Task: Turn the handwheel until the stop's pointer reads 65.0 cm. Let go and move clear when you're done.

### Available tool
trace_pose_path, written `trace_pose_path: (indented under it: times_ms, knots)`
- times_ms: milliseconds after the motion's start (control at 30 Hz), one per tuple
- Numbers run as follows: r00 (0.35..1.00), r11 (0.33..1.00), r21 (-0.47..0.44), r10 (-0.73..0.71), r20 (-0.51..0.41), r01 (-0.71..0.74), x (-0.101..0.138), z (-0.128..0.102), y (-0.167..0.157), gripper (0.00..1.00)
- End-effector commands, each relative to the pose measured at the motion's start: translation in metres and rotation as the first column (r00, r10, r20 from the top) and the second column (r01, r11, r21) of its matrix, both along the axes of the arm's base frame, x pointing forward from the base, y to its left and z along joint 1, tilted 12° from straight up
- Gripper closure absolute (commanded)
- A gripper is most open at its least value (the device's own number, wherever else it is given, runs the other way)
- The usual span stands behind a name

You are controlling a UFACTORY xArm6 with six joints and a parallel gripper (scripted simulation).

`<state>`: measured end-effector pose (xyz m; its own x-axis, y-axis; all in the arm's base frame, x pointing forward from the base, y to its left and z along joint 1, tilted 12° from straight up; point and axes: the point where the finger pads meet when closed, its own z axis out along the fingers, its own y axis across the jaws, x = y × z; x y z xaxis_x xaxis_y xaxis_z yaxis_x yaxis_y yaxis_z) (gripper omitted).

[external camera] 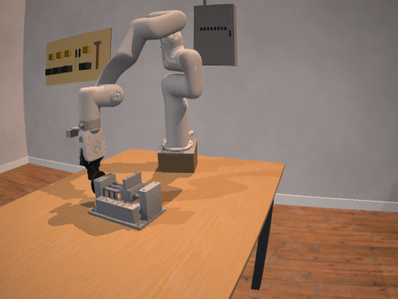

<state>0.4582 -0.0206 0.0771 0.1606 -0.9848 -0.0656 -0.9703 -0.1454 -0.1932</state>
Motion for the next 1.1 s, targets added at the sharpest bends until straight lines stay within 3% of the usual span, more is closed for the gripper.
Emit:
trace_pose_path:
  times_ms: [0, 1067]
  knots:
    - [1.000, 1.000, 0.000, 0.000, 0.003, 0.000, -0.002, -0.003, 0.000, 0.94]
    - [1.000, 1.000, 0.000, 0.000, 0.003, 0.000, 0.007, -0.037, 0.003, 0.94]
